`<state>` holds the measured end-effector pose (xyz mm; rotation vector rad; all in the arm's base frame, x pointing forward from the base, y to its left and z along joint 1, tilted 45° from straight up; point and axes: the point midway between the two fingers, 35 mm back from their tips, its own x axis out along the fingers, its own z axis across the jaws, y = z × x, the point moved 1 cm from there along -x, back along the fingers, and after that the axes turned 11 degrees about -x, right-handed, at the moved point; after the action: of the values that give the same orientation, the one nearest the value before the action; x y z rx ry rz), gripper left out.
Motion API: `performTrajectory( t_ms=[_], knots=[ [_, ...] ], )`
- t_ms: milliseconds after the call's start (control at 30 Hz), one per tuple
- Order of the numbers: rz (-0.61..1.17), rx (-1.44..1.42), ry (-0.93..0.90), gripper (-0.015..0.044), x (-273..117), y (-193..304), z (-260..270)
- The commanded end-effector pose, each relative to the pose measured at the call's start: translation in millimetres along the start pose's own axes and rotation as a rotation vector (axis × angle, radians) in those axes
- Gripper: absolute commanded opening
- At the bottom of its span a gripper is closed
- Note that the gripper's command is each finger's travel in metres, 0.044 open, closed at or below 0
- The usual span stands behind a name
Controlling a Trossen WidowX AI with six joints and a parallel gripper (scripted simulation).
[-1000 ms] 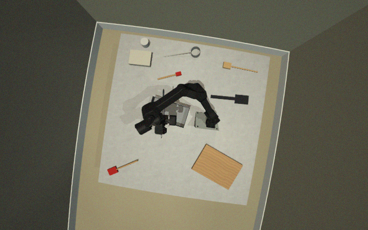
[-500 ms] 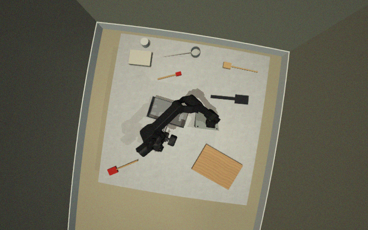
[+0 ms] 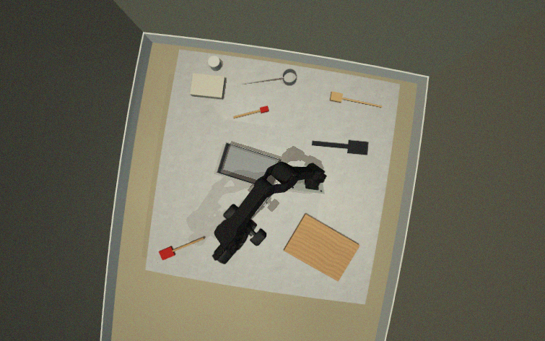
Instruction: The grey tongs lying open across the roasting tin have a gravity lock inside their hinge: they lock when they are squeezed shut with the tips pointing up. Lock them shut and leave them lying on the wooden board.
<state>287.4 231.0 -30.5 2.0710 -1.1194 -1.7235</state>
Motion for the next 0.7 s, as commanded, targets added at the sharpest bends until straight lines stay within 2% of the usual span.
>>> performTrajectory(
  t_ms=[0,433,667],
  knots=[
    [-0.014,0.096,0.003,-0.015,-3,-17,22],
    [0.005,0.401,0.011,-0.015,10,-56,96],
    [0.006,0.417,0.012,-0.015,11,-57,100]
  ],
)
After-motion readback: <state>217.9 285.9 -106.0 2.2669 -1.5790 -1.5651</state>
